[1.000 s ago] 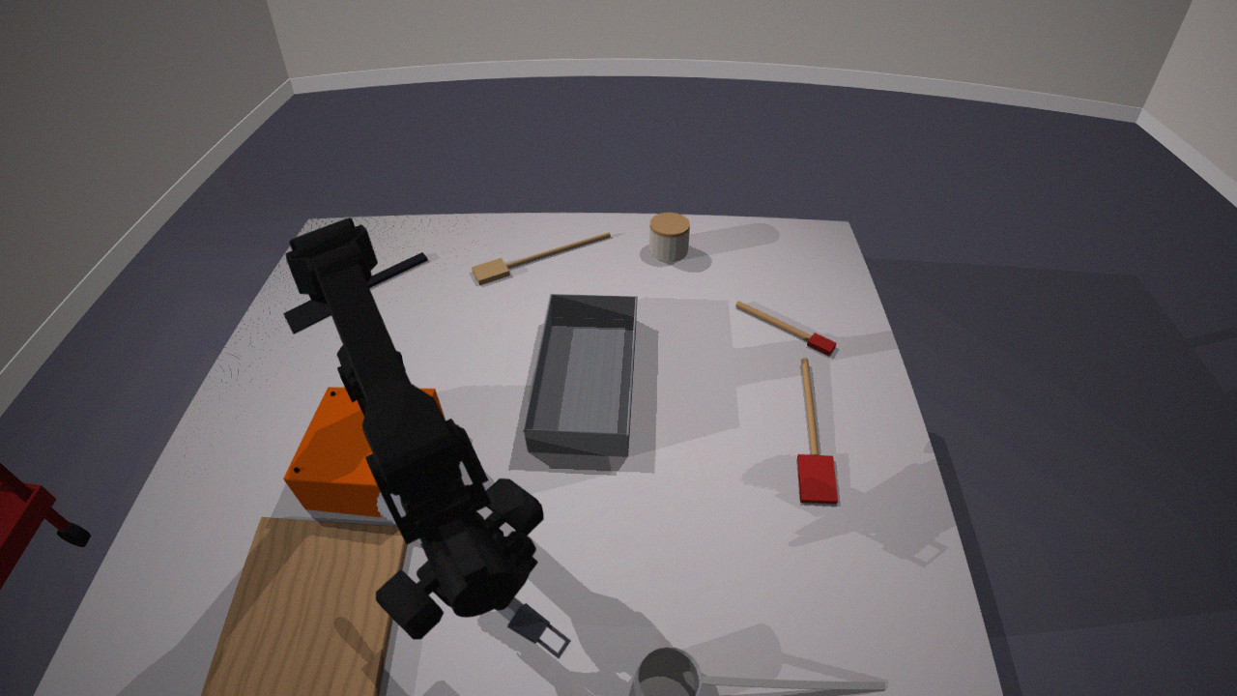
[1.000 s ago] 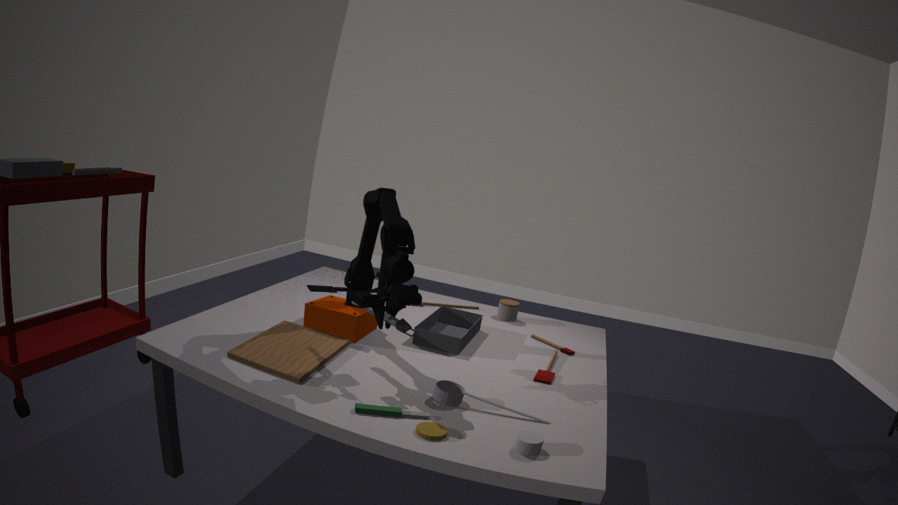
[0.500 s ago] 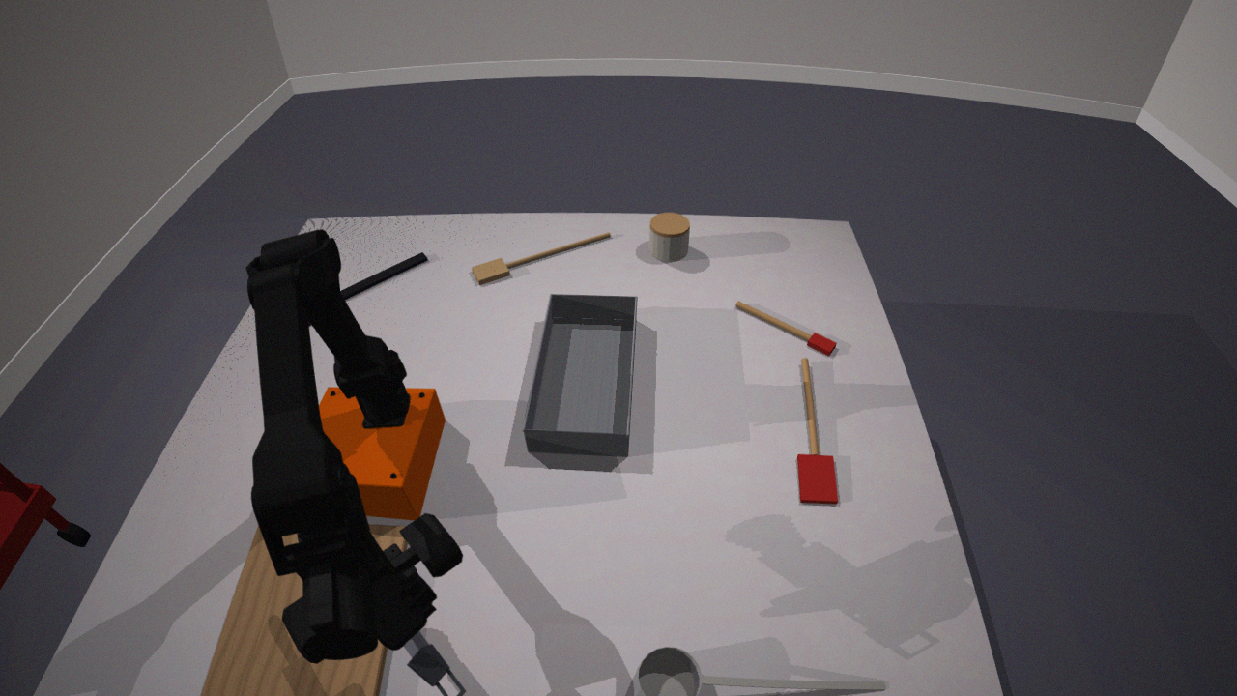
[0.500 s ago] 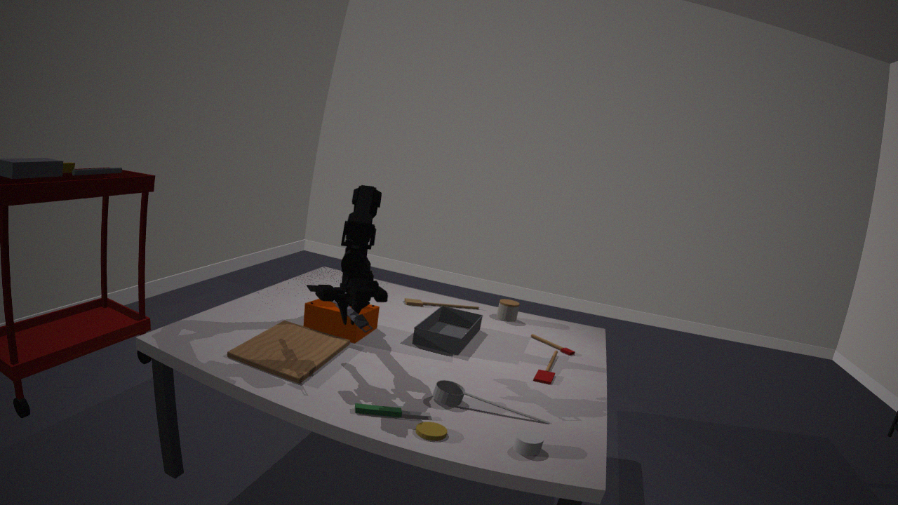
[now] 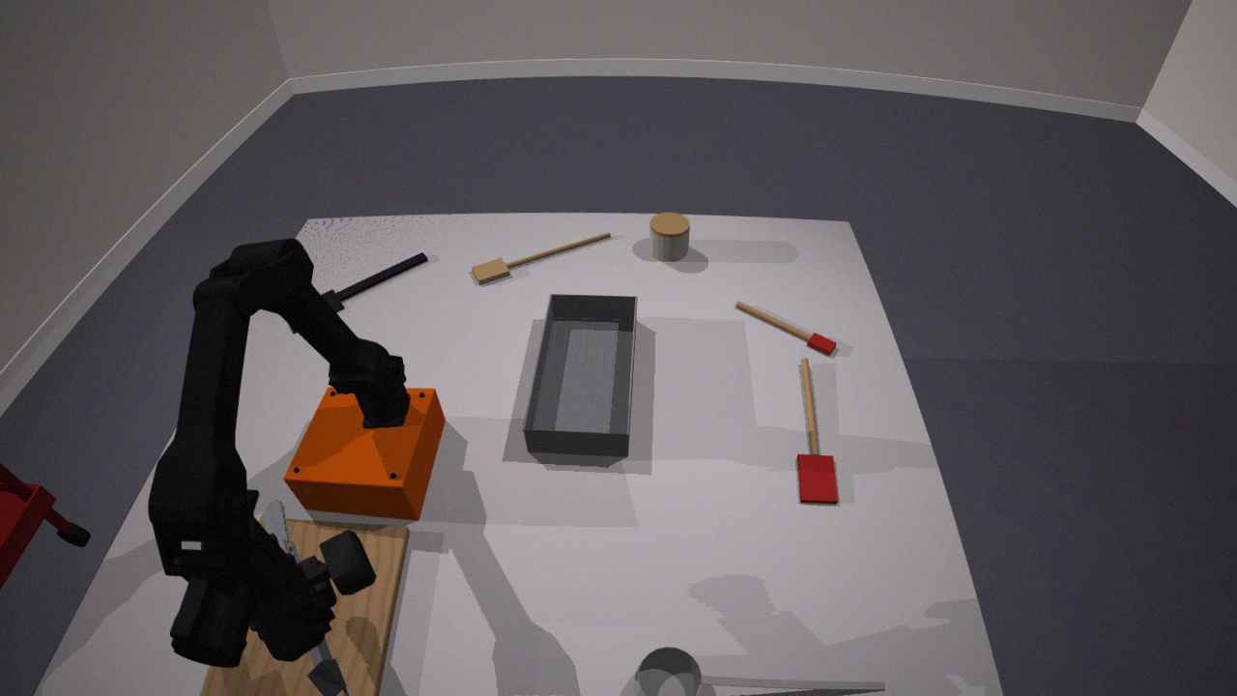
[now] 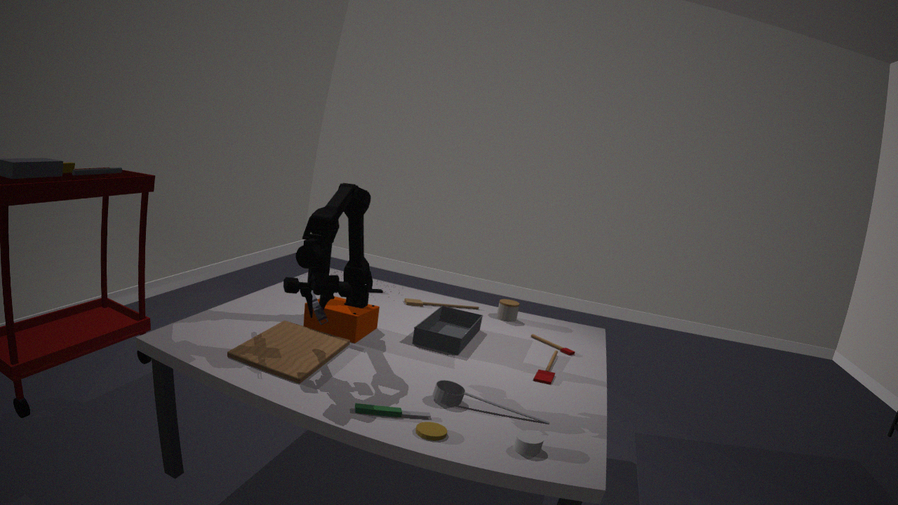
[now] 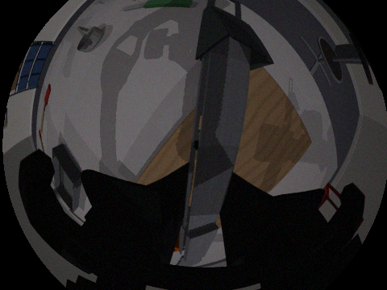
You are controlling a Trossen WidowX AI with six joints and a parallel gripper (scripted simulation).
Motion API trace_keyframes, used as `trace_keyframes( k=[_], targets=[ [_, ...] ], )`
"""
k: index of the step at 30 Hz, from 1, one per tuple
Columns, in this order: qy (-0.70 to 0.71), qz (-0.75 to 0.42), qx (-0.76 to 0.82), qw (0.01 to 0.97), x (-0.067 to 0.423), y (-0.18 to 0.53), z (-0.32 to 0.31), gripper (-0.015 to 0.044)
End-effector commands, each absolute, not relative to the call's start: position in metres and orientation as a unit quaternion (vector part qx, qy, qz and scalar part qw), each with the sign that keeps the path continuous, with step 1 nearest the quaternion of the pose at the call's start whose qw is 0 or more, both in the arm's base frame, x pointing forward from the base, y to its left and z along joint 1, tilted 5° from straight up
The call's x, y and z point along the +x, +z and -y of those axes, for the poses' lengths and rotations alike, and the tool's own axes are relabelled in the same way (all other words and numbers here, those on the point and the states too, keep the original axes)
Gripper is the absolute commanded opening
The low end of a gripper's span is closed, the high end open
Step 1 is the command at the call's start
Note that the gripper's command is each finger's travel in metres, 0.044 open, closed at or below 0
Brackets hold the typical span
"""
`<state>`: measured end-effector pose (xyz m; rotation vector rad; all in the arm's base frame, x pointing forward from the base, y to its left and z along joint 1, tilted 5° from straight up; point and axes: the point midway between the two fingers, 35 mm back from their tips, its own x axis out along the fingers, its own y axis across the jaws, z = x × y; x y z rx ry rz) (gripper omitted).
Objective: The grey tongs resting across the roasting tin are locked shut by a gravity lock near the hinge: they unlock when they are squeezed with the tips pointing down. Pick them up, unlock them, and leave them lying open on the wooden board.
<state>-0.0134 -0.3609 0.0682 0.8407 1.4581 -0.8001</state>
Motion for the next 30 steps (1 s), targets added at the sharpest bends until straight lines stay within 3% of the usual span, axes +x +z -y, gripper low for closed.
trace_keyframes(
  k=[1,14,30],
  targets=[
    [-0.358,-0.624,0.372,0.587,-0.044,0.069,0.359,-0.0150],
    [-0.374,-0.609,0.382,0.586,-0.067,0.069,0.357,-0.0150],
    [-0.453,-0.455,0.347,0.684,-0.074,0.070,0.366,-0.0150]
  ],
)
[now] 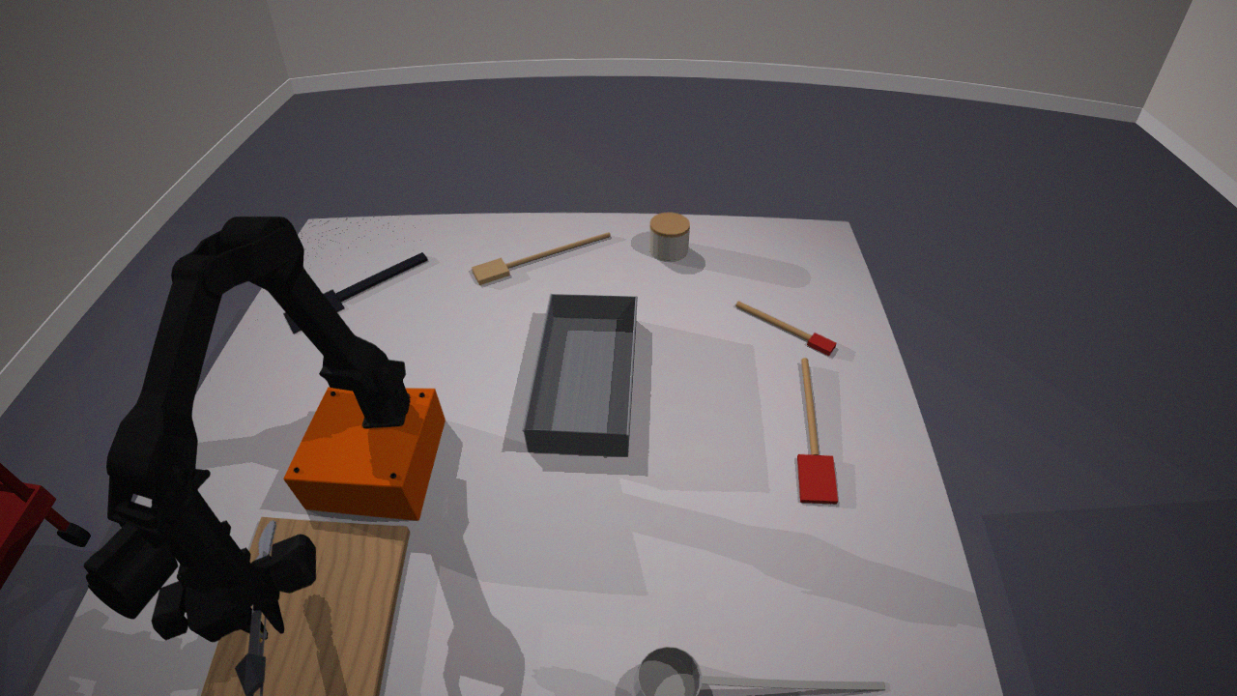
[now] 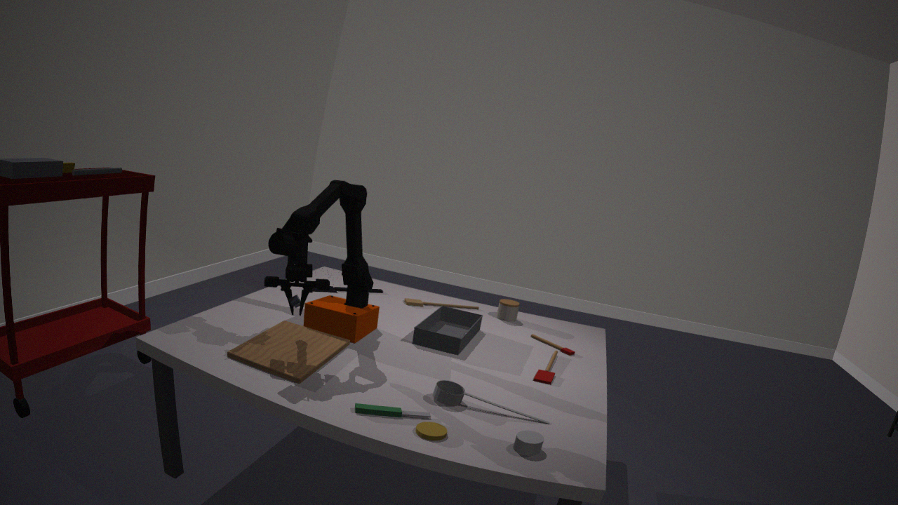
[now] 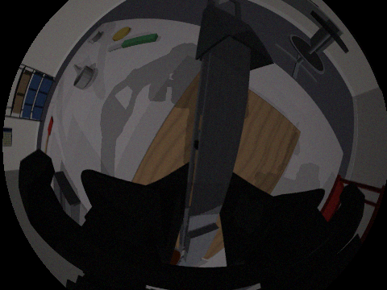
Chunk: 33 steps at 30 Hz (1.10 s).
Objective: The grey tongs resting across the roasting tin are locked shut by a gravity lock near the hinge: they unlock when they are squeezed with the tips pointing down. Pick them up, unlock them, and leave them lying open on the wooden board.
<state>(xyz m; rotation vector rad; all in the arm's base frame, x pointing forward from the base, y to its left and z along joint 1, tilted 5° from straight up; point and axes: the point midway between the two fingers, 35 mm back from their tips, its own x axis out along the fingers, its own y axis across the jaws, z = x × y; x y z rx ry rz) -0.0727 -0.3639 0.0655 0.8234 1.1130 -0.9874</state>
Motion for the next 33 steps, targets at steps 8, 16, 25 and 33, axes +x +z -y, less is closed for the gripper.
trace_keyframes(
  k=[8,16,25,33],
  targets=[
    [-0.482,-0.379,0.308,0.727,-0.078,0.079,0.366,-0.0150],
    [-0.504,-0.309,0.258,0.764,-0.081,0.091,0.362,-0.0150],
    [-0.518,-0.240,0.189,0.799,-0.082,0.108,0.350,-0.0150],
    [-0.521,-0.188,0.119,0.824,-0.080,0.123,0.334,-0.0150]
  ],
)
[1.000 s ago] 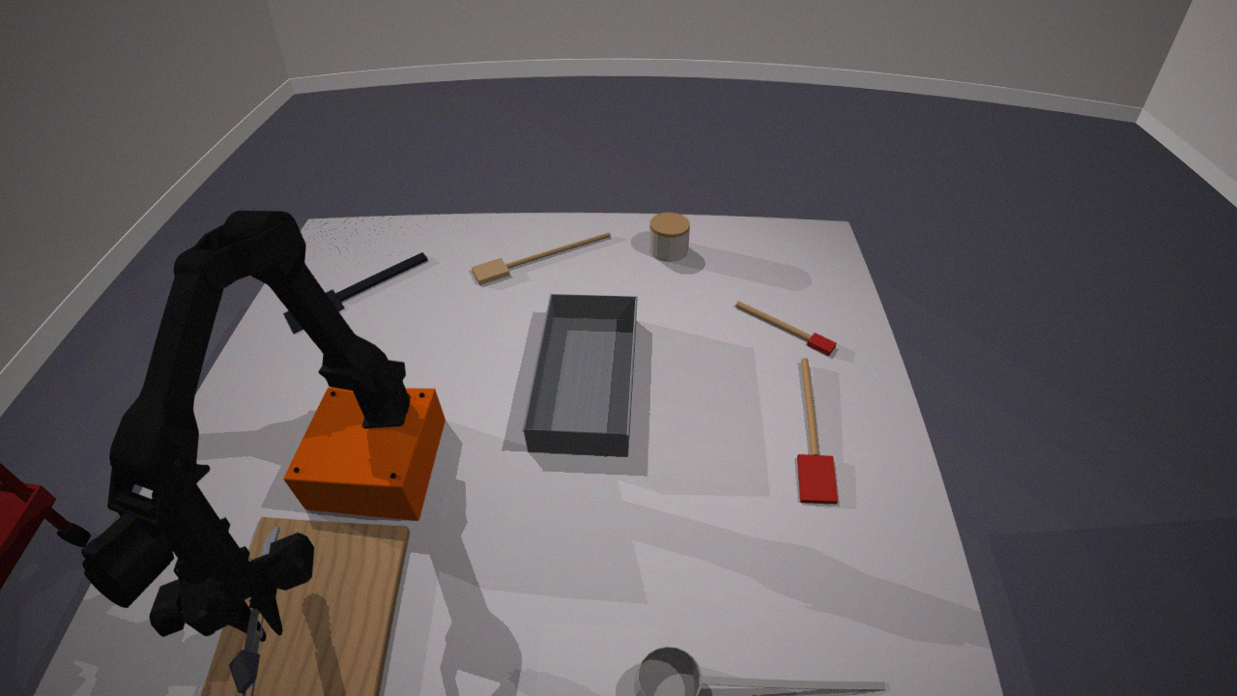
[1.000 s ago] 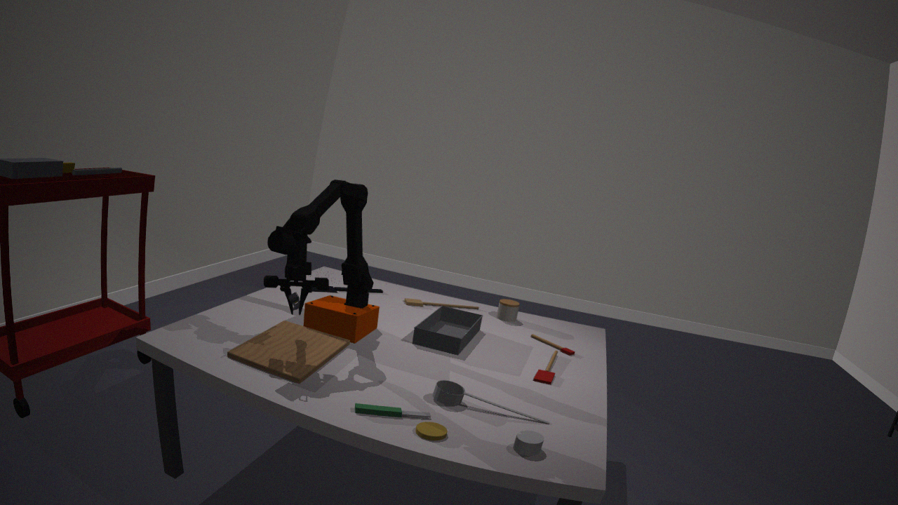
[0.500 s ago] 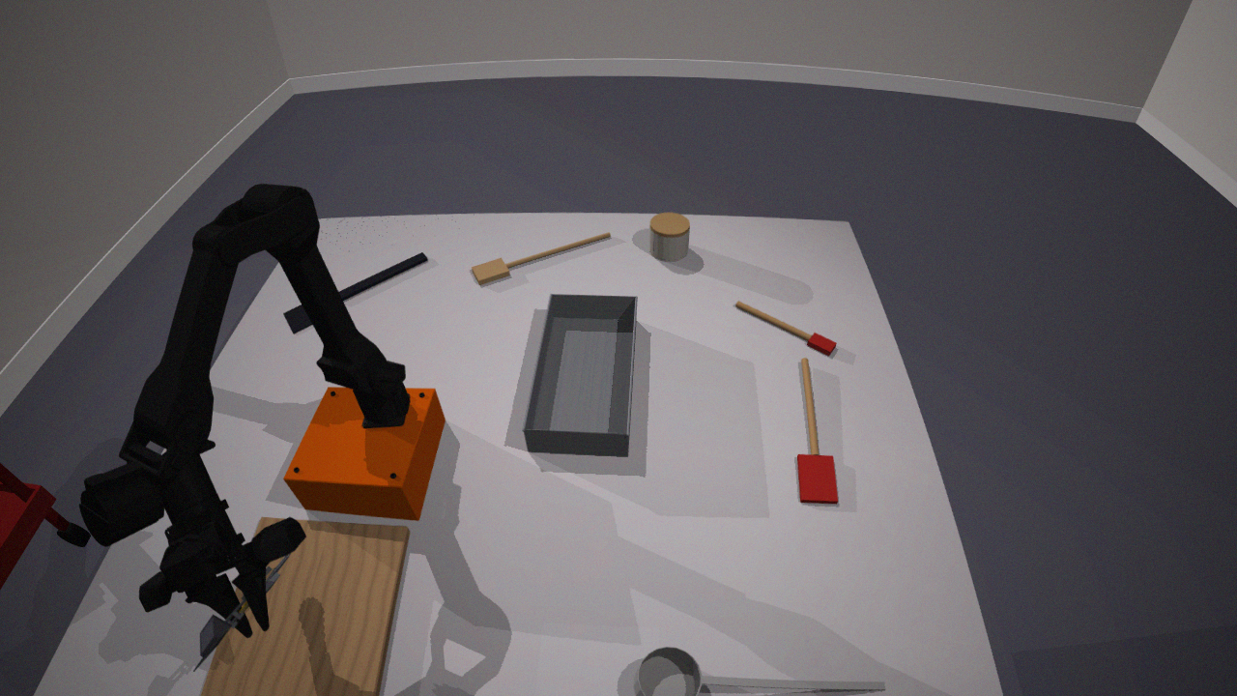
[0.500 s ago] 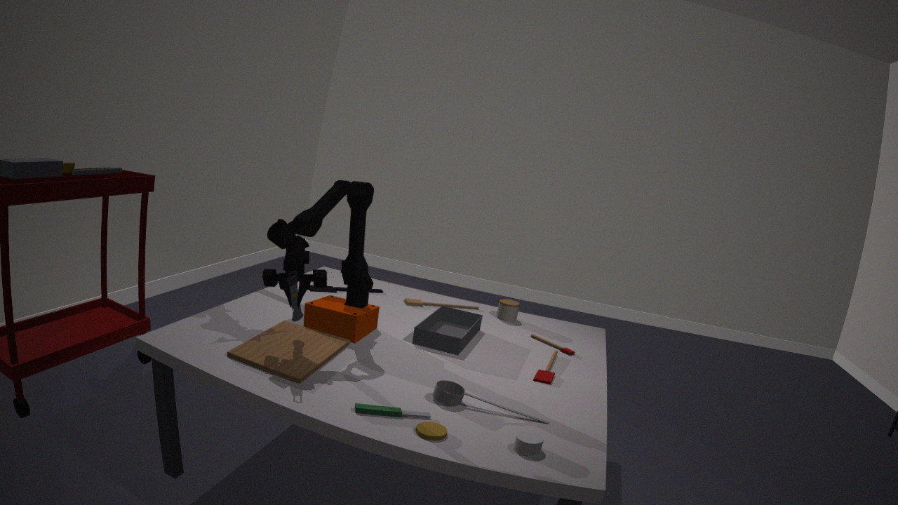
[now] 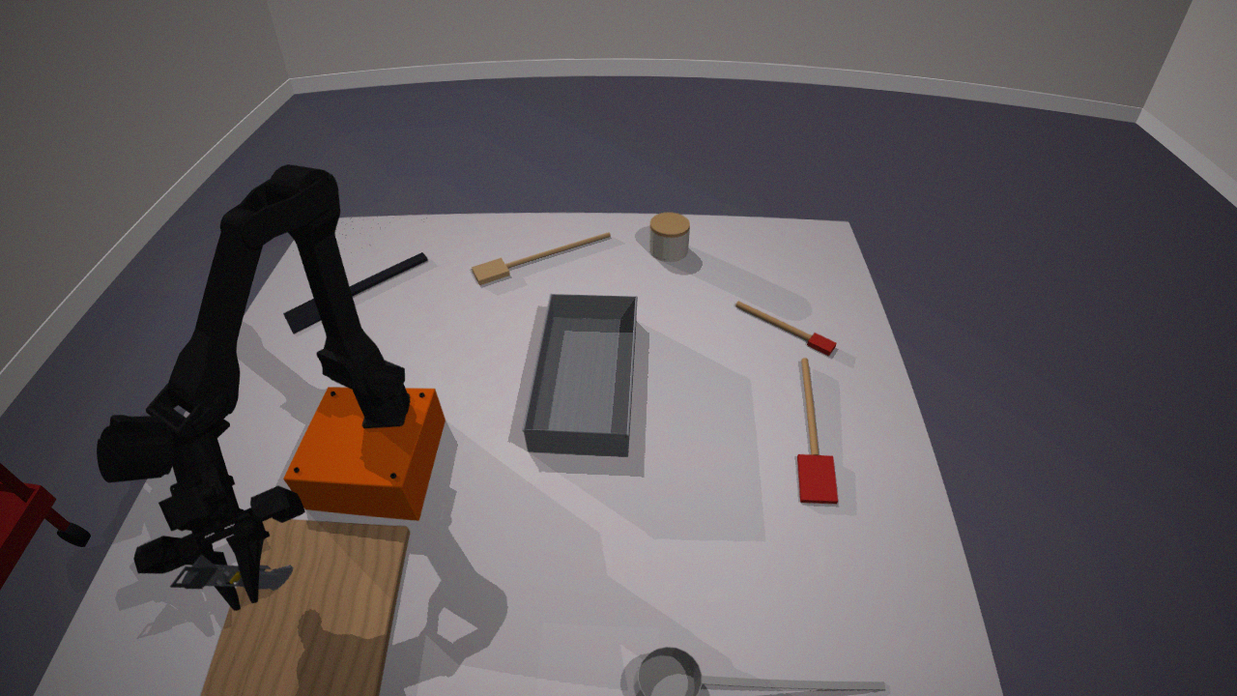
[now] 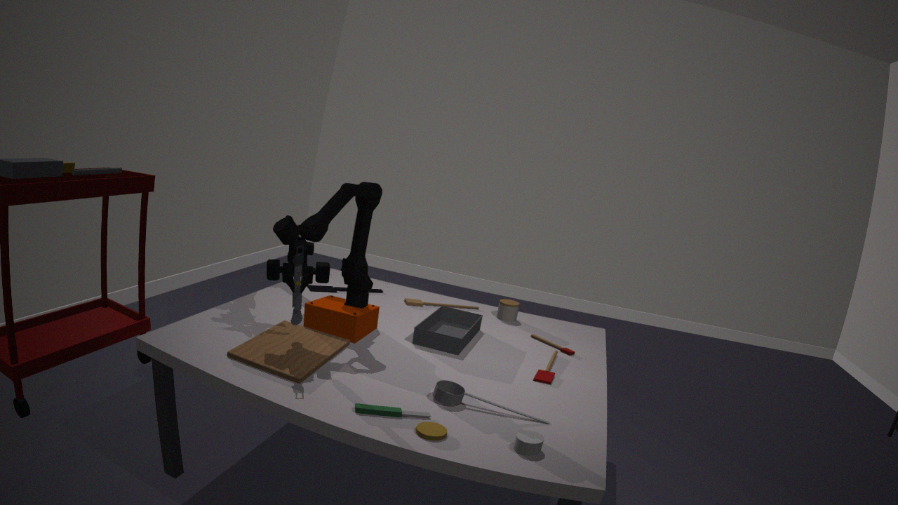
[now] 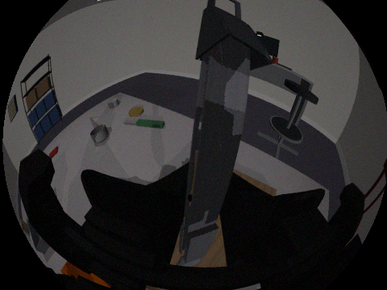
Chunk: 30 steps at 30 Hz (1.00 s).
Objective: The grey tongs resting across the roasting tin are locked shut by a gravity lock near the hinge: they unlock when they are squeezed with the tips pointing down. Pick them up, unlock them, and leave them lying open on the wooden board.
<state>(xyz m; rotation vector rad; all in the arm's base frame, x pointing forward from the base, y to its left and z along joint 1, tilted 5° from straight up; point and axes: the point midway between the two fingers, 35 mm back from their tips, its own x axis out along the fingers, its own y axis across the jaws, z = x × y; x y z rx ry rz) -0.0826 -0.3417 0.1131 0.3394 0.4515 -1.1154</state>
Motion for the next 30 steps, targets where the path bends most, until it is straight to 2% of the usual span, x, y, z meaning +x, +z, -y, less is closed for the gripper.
trace_keyframes(
  k=[1,30],
  targets=[
    [-0.520,-0.184,0.111,0.826,-0.0800,0.1244,0.3316,-0.0150],
    [-0.520,-0.180,0.105,0.828,-0.0797,0.1256,0.3299,-0.0150]
  ],
)
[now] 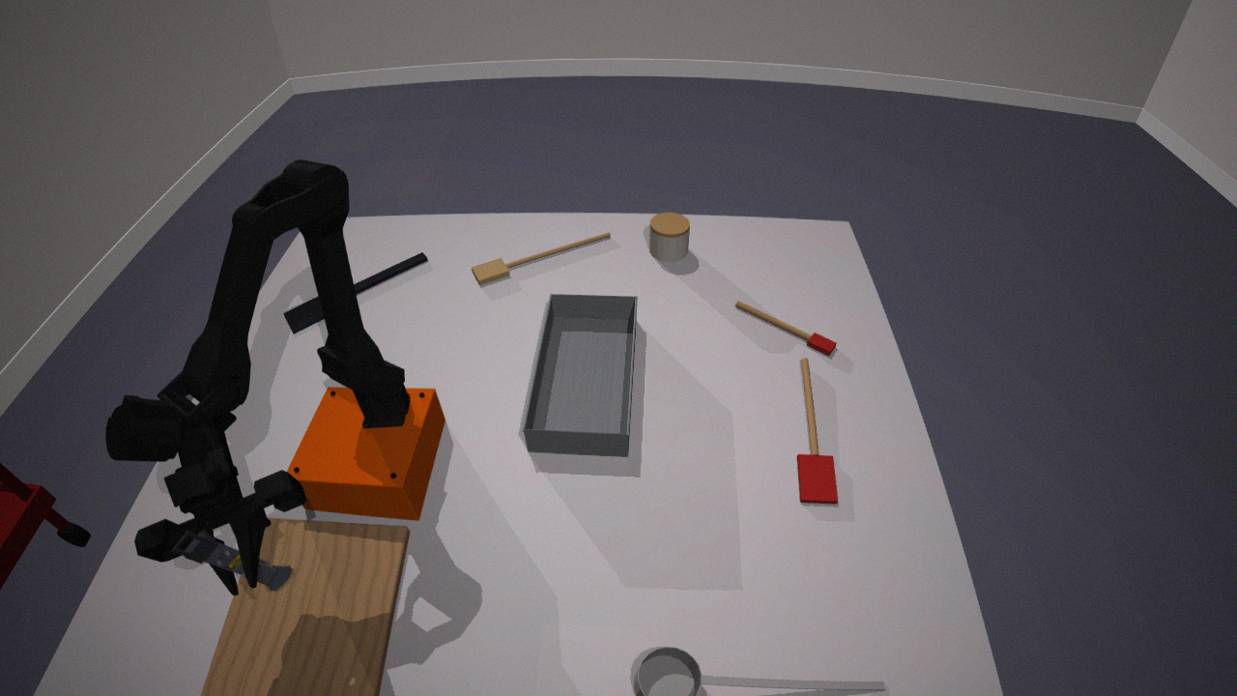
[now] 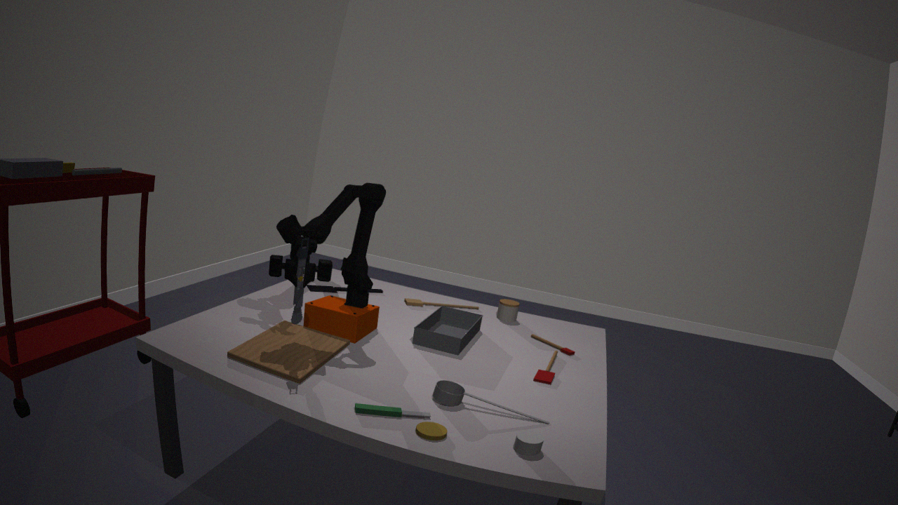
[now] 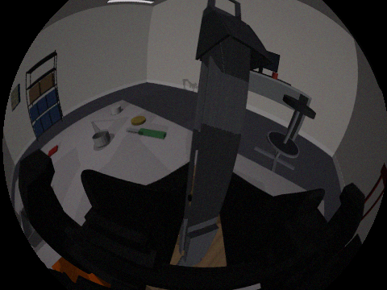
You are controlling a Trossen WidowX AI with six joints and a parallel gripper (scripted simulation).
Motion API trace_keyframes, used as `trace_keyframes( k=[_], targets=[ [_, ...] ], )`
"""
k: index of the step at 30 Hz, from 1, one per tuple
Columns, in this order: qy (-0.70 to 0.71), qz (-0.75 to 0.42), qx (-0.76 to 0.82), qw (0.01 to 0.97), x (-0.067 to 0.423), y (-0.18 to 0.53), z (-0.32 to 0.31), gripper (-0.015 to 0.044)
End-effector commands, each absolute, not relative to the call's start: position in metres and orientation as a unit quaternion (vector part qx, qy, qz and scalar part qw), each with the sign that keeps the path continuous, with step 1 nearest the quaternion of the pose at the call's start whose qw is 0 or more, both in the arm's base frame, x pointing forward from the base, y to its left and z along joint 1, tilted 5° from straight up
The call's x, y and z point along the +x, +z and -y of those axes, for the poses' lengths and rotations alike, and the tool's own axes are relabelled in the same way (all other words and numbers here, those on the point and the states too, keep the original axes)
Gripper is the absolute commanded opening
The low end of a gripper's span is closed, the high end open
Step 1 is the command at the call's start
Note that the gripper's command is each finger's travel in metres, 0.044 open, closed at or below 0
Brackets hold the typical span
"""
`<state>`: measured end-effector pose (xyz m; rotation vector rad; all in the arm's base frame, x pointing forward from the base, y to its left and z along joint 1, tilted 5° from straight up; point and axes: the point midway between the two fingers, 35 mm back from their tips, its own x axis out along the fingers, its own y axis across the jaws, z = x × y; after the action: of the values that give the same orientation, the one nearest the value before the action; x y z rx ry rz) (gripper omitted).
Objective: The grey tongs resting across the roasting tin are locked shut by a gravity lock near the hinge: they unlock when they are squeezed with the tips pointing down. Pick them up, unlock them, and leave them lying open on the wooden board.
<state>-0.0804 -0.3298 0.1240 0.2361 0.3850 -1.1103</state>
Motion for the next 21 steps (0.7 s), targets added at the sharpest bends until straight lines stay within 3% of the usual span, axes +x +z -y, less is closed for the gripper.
trace_keyframes(
  k=[1,21],
  targets=[
    [-0.520,-0.180,0.105,0.828,-0.080,0.126,0.330,-0.0150],
    [-0.520,-0.219,0.161,0.810,-0.082,0.114,0.345,-0.0150]
  ],
)
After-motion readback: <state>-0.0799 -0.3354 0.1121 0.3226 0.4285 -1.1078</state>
